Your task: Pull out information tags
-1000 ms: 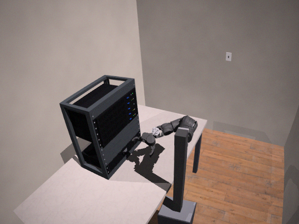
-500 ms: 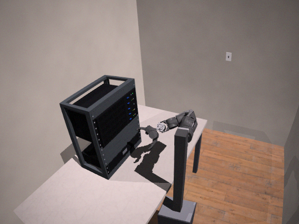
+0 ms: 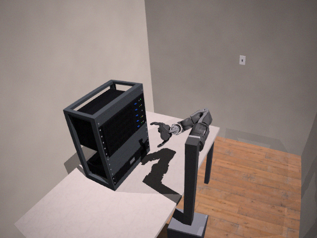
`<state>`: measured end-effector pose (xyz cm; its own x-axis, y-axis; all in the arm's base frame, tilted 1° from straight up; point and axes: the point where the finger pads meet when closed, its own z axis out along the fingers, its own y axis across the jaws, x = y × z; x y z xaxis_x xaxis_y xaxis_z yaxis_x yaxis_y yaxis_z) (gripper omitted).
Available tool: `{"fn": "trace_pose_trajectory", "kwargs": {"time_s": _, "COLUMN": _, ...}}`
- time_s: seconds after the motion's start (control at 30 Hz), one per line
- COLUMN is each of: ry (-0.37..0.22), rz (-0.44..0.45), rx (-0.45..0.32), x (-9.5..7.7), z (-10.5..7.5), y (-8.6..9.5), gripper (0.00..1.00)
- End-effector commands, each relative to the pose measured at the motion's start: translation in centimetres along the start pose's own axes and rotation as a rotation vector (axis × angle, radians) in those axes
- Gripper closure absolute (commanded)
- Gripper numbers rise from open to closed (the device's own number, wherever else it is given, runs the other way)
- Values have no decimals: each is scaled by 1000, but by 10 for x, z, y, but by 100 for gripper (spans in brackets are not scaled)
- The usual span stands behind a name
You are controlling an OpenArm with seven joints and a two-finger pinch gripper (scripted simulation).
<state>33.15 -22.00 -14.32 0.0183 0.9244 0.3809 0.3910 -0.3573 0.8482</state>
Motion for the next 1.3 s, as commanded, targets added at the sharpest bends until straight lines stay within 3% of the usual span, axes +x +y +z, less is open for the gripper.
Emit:
{"fn": "trace_pose_trajectory", "kwargs": {"time_s": 0.0, "ry": -9, "rz": -1, "rx": -20, "x": -1, "z": 1, "y": 3, "gripper": 0}}
{"fn": "trace_pose_trajectory", "kwargs": {"time_s": 0.23, "ry": -91, "rz": -129, "rx": -171, "x": -7, "z": -17, "y": 39, "gripper": 0}}
{"fn": "trace_pose_trajectory", "kwargs": {"time_s": 0.5, "ry": -142, "rz": -247, "rx": -306, "x": -4, "z": -33, "y": 70, "gripper": 0}}
{"fn": "trace_pose_trajectory", "kwargs": {"time_s": 0.93, "ry": -161, "rz": -340, "rx": -411, "x": 5, "z": -47, "y": 92, "gripper": 0}}
{"fn": "trace_pose_trajectory", "kwargs": {"time_s": 1.27, "ry": -166, "rz": -359, "rx": -434, "x": 8, "z": -50, "y": 96, "gripper": 0}}
